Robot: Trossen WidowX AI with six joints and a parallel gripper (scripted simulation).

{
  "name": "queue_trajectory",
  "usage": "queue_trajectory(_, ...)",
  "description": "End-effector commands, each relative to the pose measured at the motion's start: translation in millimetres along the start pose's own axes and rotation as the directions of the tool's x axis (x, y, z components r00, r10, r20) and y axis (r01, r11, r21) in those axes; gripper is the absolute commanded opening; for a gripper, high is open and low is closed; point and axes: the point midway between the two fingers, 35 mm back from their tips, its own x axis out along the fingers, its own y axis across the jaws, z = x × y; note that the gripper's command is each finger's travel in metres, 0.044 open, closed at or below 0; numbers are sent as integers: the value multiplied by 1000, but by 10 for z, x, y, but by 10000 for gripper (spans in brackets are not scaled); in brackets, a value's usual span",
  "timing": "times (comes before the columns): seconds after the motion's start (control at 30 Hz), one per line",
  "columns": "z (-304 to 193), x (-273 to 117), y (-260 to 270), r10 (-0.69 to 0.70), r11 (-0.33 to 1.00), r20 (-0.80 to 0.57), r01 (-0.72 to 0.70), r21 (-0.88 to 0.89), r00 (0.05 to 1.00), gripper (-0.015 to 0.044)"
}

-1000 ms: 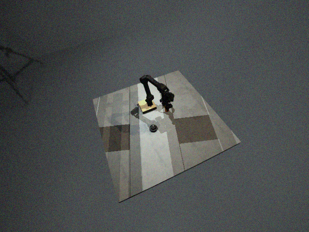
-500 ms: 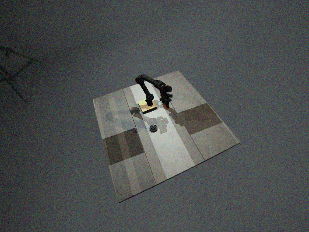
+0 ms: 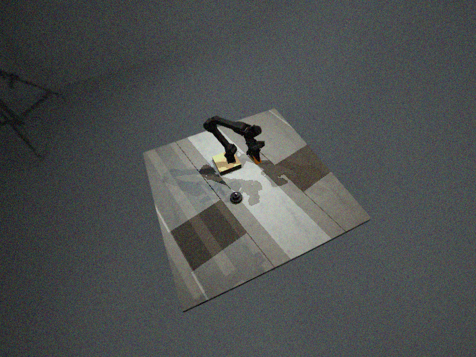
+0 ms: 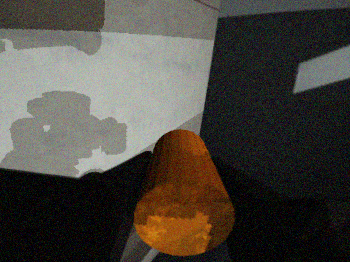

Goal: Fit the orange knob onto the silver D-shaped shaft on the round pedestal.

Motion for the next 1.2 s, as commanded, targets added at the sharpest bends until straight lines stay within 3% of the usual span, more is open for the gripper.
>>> queue_trajectory(0.0, -5, -9, -9, -22, 1000, -2, 22, 7, 1000, 0)
queue_trajectory(0.33, -4, -6, 28, -127, 992, -2, 127, 7, 992, 0)
queue_trajectory(1.17, 3, 5, 36, -96, 995, -1, 96, 5, 995, 0)
